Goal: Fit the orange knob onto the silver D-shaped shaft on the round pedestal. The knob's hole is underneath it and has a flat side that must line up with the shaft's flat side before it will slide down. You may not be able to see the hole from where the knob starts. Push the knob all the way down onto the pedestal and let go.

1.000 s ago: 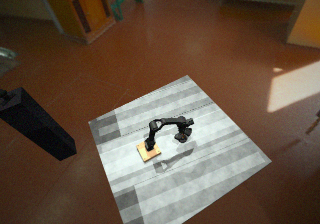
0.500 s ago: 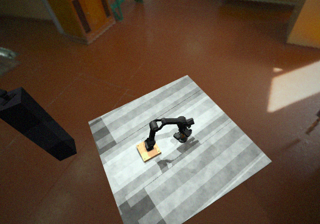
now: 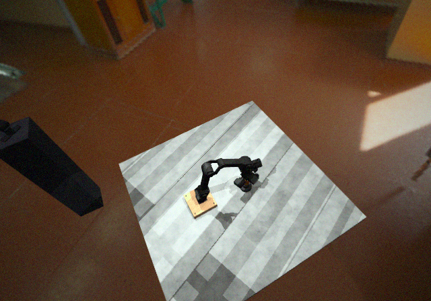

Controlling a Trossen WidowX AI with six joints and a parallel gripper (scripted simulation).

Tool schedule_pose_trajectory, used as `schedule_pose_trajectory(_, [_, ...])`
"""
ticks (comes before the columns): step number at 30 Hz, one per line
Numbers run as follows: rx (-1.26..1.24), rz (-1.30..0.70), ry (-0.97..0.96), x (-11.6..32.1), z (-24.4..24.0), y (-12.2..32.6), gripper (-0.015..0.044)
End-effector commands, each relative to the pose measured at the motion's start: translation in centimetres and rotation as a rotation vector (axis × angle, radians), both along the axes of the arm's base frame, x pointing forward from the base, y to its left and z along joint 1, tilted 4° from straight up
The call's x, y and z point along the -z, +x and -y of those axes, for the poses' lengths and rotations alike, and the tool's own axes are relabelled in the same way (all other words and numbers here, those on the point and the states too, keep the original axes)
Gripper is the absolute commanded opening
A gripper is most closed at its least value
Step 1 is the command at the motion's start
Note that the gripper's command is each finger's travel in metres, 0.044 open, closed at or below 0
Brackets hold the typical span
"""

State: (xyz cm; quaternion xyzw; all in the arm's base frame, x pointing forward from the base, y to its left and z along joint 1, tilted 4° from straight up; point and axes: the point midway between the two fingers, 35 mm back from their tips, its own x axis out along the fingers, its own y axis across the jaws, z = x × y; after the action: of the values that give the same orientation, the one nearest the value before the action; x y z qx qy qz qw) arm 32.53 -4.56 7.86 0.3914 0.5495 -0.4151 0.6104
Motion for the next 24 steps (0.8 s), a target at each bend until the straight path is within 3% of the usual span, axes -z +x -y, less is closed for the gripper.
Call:
schedule_pose_trajectory(1, [0.005,0.003,-0.001,0.05,0.03,0.02,0.0])
schedule_pose_trajectory(8, [0.014,0.003,0.0,-0.44,-0.04,-0.25,0.0])
schedule_pose_trajectory(14, [0.203,0.018,0.01,-0.19,-0.08,-0.53,0.0])
schedule_pose_trajectory(24, [0.213,0.018,0.01,-0.14,-0.17,-0.77,0.0])
